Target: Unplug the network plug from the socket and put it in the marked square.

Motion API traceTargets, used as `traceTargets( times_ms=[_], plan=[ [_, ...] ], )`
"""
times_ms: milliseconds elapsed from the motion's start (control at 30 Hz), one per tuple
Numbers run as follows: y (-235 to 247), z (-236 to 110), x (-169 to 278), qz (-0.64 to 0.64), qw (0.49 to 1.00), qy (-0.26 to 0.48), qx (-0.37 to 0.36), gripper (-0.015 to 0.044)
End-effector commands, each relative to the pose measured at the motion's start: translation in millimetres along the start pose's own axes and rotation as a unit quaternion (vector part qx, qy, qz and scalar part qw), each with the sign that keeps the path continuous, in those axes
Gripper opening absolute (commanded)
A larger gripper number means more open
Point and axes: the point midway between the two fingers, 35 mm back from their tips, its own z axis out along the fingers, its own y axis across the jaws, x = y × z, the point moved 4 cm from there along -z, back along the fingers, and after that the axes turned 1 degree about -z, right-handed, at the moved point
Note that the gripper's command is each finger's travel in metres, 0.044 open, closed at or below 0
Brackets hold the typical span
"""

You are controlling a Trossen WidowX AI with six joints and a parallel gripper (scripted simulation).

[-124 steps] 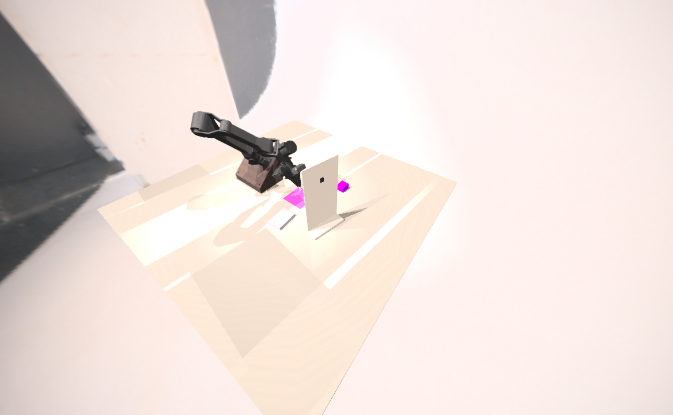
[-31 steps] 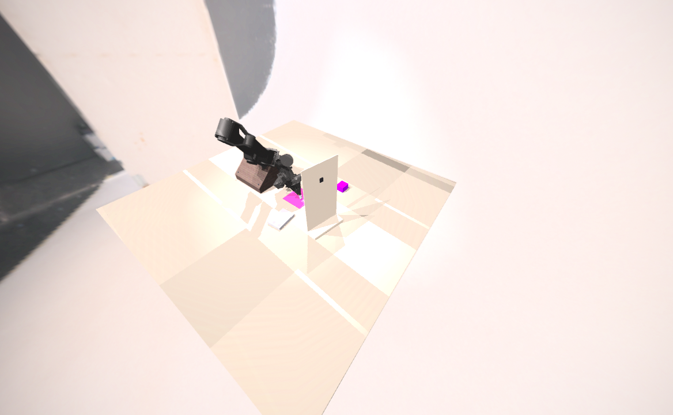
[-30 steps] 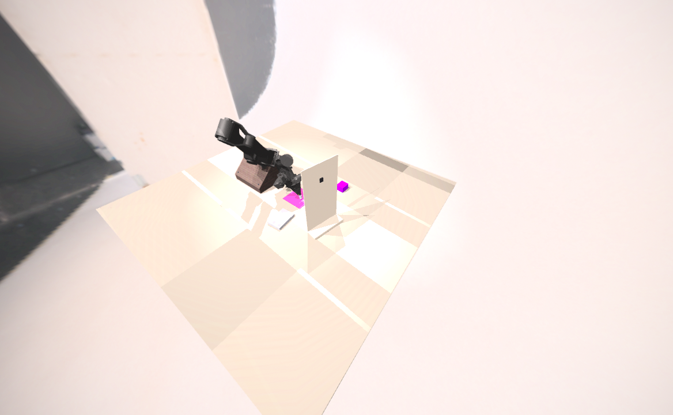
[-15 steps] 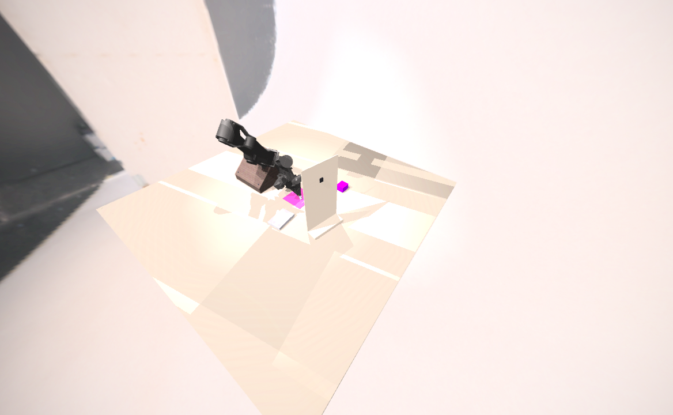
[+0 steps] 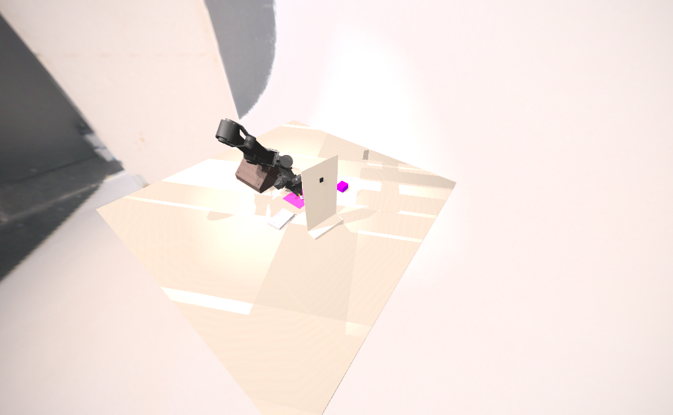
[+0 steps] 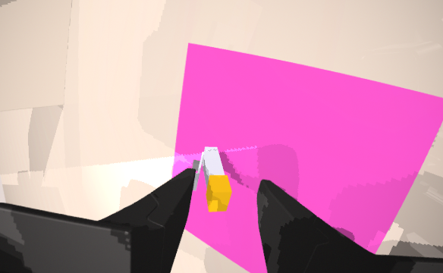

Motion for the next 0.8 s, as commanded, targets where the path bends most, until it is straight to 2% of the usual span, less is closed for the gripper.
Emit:
traceTargets(
  times_ms=[0,767],
  plan=[
    [0.4,-1.8,-0.3,0.002,1.000,-0.001,0.000,0.0156],
    [1.0,-13.9,1.9,0.002,1.000,0.001,0.002,0.0156]
  ],
)
